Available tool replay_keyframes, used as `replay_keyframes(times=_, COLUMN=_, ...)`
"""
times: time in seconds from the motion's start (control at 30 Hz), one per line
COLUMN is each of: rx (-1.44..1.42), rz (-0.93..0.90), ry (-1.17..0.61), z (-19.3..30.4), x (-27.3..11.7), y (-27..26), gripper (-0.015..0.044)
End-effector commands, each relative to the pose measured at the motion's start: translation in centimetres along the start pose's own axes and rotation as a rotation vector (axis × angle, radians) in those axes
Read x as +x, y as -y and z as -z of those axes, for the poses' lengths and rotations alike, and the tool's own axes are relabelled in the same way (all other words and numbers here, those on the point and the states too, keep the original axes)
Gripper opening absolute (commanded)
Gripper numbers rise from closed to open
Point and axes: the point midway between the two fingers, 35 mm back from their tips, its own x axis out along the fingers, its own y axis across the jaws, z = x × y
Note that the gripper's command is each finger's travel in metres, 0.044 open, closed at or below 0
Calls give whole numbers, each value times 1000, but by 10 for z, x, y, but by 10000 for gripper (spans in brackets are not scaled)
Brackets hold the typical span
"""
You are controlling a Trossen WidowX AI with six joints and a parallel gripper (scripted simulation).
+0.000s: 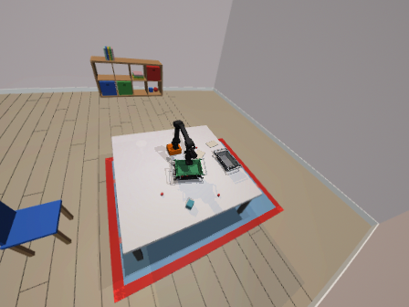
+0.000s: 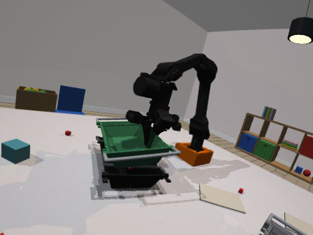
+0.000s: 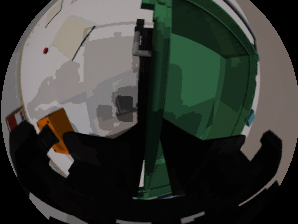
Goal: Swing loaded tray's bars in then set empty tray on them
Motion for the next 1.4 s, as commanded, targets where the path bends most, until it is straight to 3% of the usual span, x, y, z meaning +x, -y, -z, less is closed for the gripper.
replay_keyframes(times=0.0, rx=4, rz=-28, ry=-1, z=1, x=5, y=-6, gripper=0)
replay_keyframes(times=1.37, rx=4, rz=-28, ry=-1, z=1, x=13, y=-9, gripper=0)
